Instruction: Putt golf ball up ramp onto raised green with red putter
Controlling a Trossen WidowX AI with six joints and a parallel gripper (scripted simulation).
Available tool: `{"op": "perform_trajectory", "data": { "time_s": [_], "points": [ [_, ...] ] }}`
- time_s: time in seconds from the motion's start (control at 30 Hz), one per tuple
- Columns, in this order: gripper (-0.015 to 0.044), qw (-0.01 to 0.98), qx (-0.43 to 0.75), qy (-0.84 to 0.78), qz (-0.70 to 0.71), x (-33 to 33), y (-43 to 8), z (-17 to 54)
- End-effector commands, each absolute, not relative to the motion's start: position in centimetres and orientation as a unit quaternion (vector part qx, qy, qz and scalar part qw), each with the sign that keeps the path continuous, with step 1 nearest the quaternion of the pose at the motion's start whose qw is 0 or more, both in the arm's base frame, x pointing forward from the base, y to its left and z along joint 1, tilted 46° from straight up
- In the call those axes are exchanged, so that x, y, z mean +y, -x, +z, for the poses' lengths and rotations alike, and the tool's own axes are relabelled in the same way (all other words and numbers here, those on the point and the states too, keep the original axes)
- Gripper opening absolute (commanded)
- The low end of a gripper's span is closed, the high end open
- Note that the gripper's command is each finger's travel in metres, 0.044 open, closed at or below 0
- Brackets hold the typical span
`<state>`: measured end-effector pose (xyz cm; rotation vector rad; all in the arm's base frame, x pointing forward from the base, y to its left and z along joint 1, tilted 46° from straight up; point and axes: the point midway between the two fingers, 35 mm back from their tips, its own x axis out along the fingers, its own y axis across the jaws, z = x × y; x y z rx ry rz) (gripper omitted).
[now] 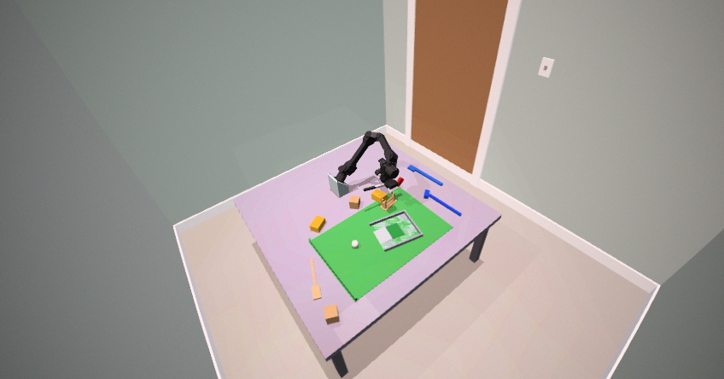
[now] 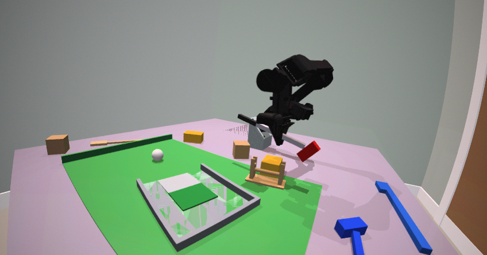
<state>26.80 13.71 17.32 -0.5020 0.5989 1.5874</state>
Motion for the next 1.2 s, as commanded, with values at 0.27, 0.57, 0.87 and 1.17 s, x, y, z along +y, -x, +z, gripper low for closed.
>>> {"op": "perform_trajectory", "data": {
  "time_s": [0.27, 0.57, 0.87, 1.17],
  "points": [
    [0.0, 0.663, 0.354, 0.16, 0.64, 10.3, -32.1, 14.8],
    [0.0, 0.675, 0.411, 0.13, 0.599, 7.0, -34.9, 11.6],
    [0.0, 0.683, 0.47, 0.081, 0.554, 3.8, -37.1, 8.6],
    [0.0, 0.685, 0.526, 0.019, 0.503, 0.4, -39.1, 5.3]
  ]
}}
